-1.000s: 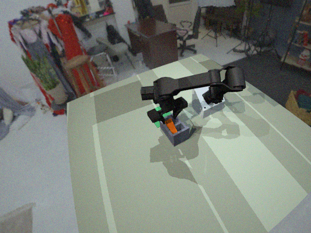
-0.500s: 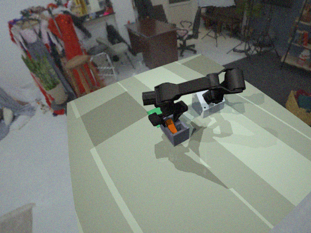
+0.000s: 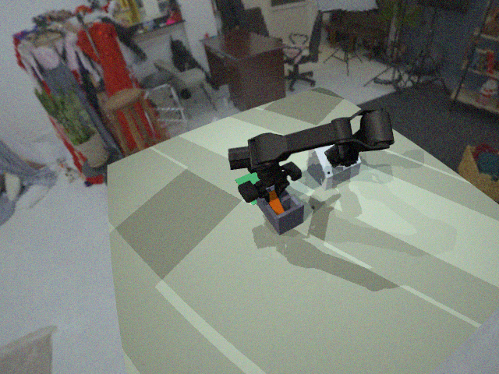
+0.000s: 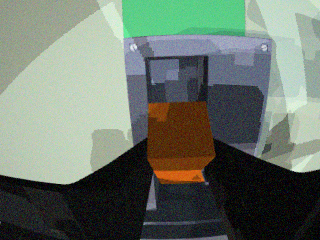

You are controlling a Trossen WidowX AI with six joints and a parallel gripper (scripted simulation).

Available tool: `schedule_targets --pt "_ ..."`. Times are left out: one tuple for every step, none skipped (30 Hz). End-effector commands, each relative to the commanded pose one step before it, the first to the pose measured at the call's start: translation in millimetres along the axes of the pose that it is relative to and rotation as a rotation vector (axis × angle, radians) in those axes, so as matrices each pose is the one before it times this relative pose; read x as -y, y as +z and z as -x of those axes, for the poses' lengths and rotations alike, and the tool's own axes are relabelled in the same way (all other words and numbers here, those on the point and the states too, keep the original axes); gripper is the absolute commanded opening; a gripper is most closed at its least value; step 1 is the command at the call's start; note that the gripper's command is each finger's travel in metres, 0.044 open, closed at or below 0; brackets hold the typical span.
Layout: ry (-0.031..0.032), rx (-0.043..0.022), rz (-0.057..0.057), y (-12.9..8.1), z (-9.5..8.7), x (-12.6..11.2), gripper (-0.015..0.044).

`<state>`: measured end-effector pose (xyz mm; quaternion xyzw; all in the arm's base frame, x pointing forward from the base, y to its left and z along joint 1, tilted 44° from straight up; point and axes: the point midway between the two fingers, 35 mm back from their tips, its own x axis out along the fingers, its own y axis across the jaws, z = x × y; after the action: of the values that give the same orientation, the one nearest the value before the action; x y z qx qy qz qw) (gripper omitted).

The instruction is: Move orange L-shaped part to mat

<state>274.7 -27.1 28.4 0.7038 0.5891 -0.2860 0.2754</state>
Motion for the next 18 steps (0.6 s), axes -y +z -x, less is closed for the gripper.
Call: schedule_targets --pt "-0.00094 0.00004 0.0020 -0.17 0.10 0.10 0.0082" --pt "0.00000 0.00000 0.0000 0.00 0.00 0.00 0.0056" --pt "0.00000 0.00000 0.0000 0.00 0.00 0.00 0.0030" --pt "0.00000 0.00000 0.0000 0.00 0.00 0.00 0.0003" --pt "0.00000 0.00000 0.0000 0.00 0.00 0.00 0.0000" --pt "0.00000 0.00000 0.0000 0.00 0.00 0.00 0.0000" --pt "0.00000 0.00000 0.0000 0.00 0.00 0.00 0.0000" --pt "0.00000 0.00000 0.0000 0.00 0.00 0.00 0.0000" --pt "-0.00001 -0.00004 -0.0001 0.00 0.24 0.00 0.0000" --pt "-0.00003 -0.00007 -0.0001 0.00 0.49 0.01 0.0000" --pt "-0.00005 -0.00012 -0.0002 0.01 0.76 0.01 0.0000" --pt "-0.00006 -0.00015 -0.0002 0.01 0.97 0.02 0.0000" --pt "-0.00007 -0.00019 -0.0003 0.01 1.23 0.02 0.0000" --pt "-0.00008 -0.00021 -0.0003 0.00 1.41 0.03 0.0000" --pt "-0.00008 -0.00023 -0.0003 0.00 1.59 0.03 0.0000" --pt "-0.00008 -0.00021 -0.0003 0.00 1.59 0.03 0.0000" --pt "-0.00007 -0.00019 -0.0003 0.00 1.56 0.03 0.0000" --pt "-0.00007 -0.00017 -0.0003 0.00 1.55 0.03 0.0000"
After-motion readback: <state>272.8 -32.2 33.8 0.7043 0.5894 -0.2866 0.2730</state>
